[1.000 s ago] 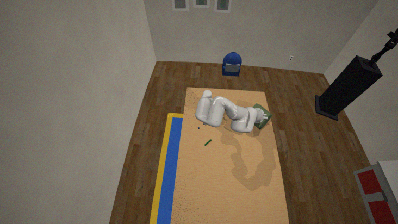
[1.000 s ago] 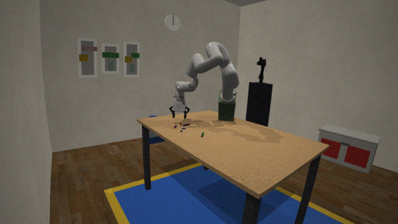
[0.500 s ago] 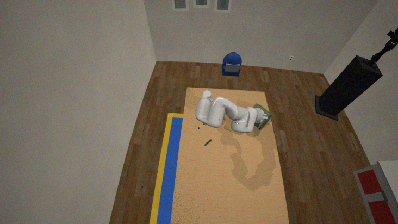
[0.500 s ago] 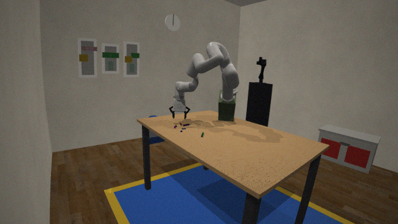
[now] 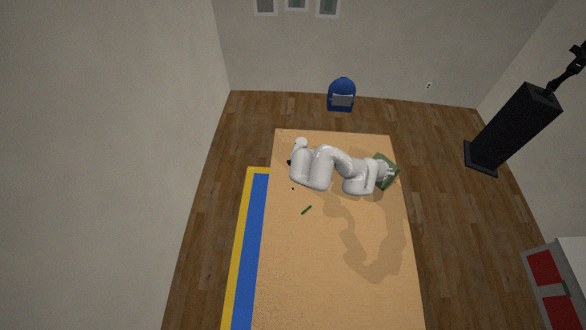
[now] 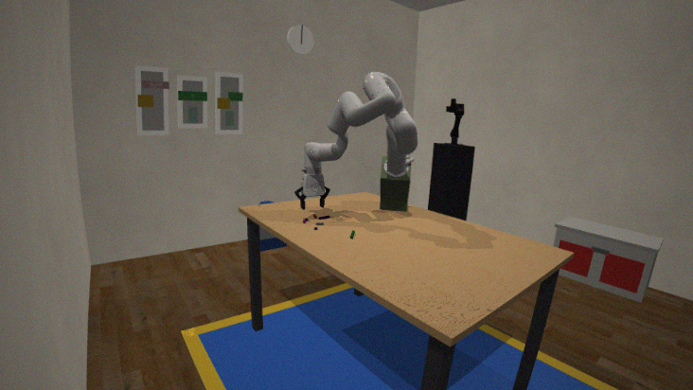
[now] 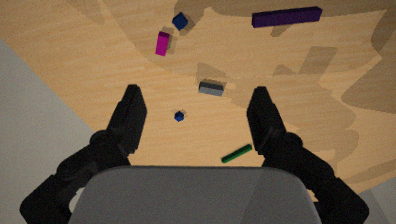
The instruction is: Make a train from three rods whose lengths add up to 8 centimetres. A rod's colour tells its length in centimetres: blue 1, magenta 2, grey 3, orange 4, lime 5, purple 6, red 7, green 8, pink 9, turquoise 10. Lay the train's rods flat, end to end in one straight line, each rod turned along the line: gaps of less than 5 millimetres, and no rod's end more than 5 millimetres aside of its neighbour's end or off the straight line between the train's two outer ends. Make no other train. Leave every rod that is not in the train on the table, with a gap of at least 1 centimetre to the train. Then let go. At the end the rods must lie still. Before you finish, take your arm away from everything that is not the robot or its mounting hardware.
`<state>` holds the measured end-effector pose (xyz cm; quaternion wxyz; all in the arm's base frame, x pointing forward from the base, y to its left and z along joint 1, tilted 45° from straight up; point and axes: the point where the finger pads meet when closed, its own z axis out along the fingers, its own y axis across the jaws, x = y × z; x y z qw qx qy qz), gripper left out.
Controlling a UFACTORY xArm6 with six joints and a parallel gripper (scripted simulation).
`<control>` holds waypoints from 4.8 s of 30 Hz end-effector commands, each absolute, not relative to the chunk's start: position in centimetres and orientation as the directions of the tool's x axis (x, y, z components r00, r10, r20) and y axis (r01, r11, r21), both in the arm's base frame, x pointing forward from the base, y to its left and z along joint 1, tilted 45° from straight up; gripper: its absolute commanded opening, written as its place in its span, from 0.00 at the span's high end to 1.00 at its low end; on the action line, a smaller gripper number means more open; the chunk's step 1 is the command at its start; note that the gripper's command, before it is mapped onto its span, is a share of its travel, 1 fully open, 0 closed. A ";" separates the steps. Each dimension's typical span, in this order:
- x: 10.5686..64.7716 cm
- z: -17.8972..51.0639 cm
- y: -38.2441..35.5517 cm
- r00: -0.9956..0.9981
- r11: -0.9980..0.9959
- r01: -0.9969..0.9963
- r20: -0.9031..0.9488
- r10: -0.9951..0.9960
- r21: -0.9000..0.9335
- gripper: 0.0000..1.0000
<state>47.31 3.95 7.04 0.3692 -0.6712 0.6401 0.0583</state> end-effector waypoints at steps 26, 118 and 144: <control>47.7 10.7 7.9 0.825 -0.595 -0.389 0.021 -0.564 -0.703 0.00; 47.6 10.4 7.7 0.848 -0.629 -0.339 0.063 -0.527 -0.700 0.00; 45.7 6.3 4.1 0.839 -0.818 0.364 0.538 0.080 -0.447 0.00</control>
